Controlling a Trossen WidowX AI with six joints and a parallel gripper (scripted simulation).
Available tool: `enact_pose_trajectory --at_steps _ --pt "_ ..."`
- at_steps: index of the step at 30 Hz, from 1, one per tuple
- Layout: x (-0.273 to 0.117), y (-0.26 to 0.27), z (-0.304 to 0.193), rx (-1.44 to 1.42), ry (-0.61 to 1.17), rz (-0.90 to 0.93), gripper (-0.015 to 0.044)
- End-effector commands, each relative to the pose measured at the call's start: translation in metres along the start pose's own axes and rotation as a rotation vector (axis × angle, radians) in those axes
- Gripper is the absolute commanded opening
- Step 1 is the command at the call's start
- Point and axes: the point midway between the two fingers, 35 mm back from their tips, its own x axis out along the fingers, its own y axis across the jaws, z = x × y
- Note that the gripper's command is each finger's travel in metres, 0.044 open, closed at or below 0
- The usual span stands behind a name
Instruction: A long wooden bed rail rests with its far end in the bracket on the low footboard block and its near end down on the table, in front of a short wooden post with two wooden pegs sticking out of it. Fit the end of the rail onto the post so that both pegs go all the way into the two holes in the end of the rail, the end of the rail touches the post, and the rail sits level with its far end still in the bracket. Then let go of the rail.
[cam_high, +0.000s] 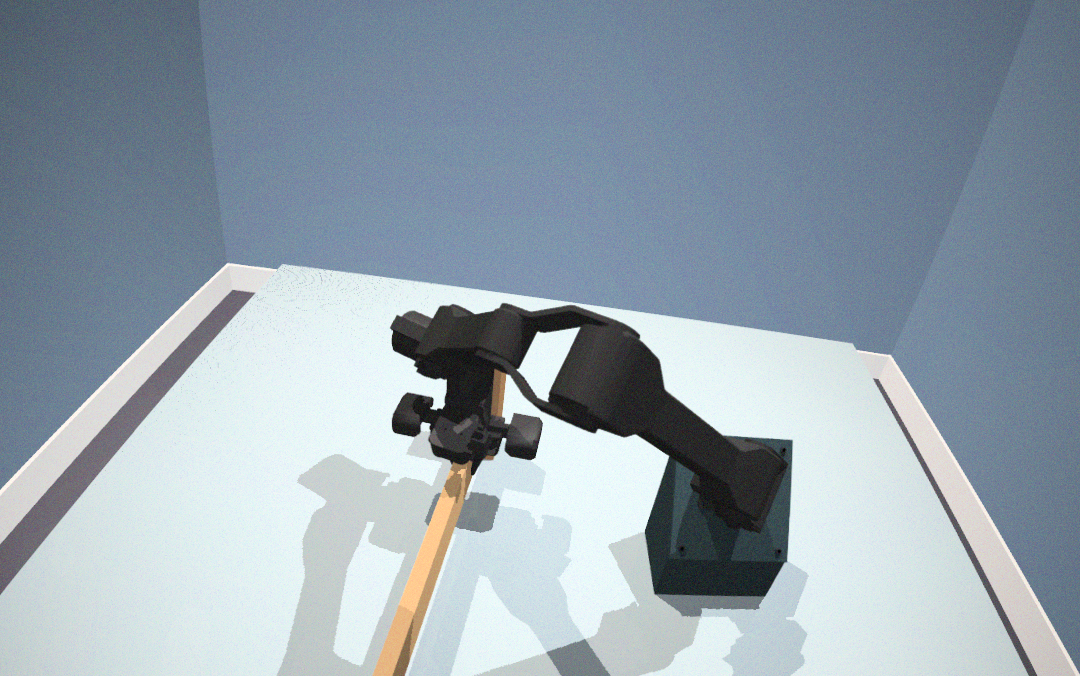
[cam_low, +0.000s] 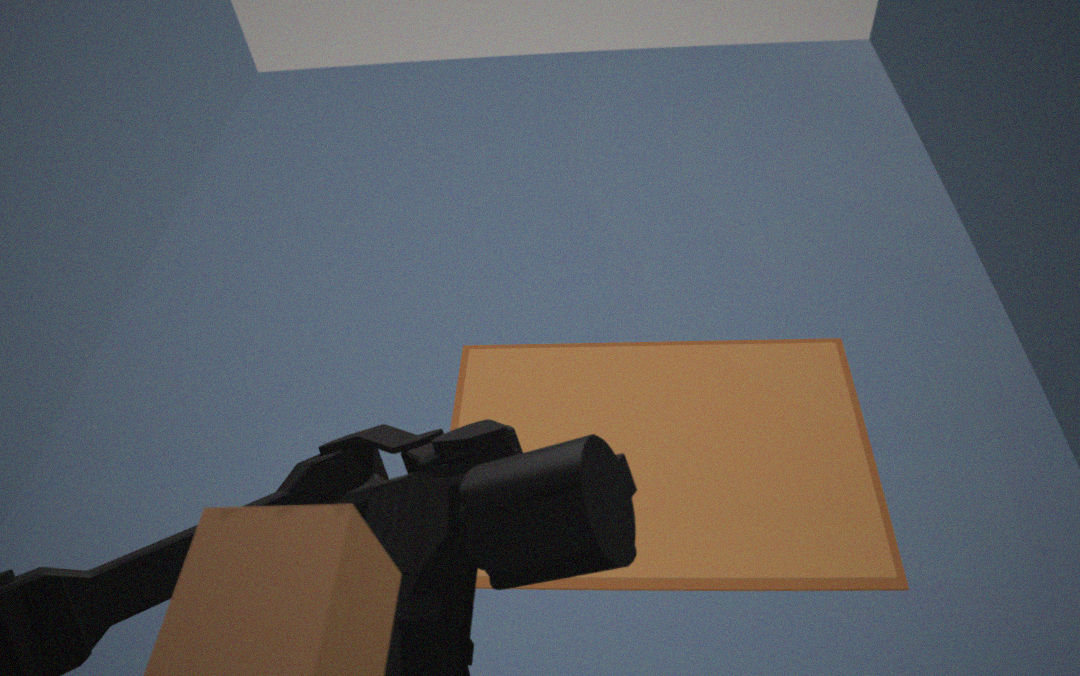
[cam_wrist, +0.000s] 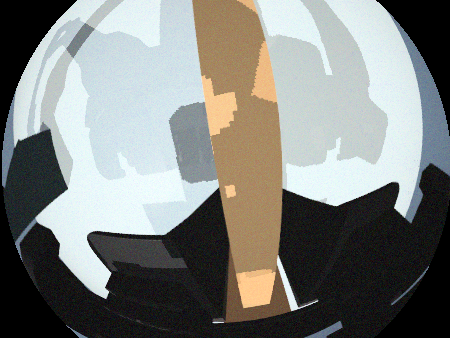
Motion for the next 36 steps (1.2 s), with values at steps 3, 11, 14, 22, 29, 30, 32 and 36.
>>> enact_pose_trajectory --at_steps 3,11,14,22,29,30,32,36 --pt "-0.0008 -0.0008 0.0015 0.001 0.003 -0.003 0.0000" --pt "0.0004 -0.0009 0.0016 0.001 0.003 -0.003 0.0000" --pt "0.0008 -0.0008 0.0016 0.001 0.003 -0.003 0.0000" --pt "0.0012 -0.0008 0.0005 0.001 0.003 -0.003 0.0000" --pt "0.0012 -0.0008 -0.0017 0.001 0.003 -0.004 0.0000" --pt "0.0011 -0.0008 -0.0020 0.001 0.003 -0.004 0.0000" --pt "0.0010 -0.0008 -0.0027 0.001 0.004 -0.004 0.0000" --pt "0.0004 -0.0008 -0.0038 0.001 0.004 -0.004 0.0000"
